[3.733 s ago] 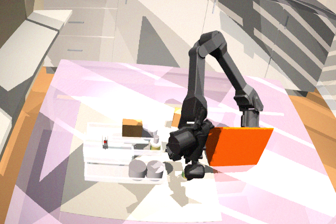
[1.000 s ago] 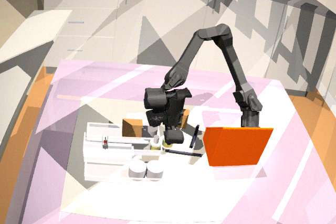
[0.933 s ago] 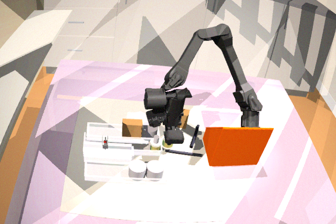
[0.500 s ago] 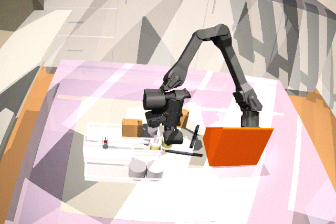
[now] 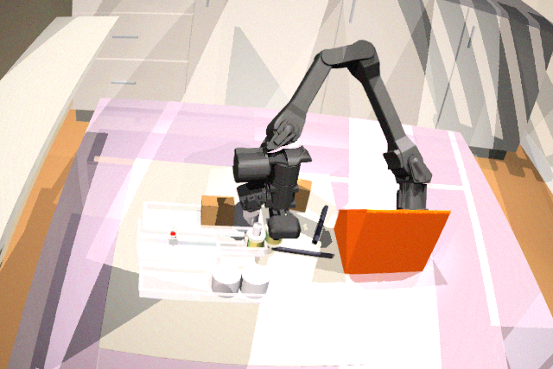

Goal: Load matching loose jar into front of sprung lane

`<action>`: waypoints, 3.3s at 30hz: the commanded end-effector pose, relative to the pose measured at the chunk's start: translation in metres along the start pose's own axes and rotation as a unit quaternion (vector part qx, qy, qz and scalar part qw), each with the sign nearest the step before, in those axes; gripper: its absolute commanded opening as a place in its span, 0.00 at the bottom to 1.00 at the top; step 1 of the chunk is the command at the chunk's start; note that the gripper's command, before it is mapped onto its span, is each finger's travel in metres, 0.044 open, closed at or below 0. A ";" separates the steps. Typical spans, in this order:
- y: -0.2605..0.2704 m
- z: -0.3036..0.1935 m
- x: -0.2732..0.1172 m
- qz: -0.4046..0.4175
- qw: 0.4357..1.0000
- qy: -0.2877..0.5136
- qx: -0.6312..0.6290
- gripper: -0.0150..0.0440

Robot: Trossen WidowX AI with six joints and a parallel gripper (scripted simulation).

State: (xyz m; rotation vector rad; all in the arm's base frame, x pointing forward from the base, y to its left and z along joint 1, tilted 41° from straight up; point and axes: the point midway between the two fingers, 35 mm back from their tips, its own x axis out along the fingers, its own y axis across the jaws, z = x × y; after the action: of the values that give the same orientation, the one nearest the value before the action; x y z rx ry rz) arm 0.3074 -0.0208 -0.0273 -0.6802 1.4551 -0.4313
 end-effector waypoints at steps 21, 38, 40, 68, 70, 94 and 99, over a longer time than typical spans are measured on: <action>-0.002 0.018 -0.002 -0.001 1.000 -0.008 0.005 0.25; -0.003 0.026 -0.003 -0.001 1.000 -0.009 0.006 0.25; -0.003 0.027 -0.003 -0.001 1.000 -0.009 0.006 0.25; -0.004 0.040 -0.006 -0.001 1.000 -0.009 0.006 0.25; -0.004 0.041 -0.006 -0.001 1.000 -0.009 0.006 0.25; -0.005 0.049 -0.009 0.000 1.000 -0.009 0.006 0.25; -0.005 0.049 -0.009 -0.001 1.000 -0.009 0.006 0.25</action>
State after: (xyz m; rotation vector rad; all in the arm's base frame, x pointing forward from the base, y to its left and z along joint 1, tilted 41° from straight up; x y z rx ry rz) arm 0.3444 -0.0140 -0.0226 -0.6868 1.4709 -0.4283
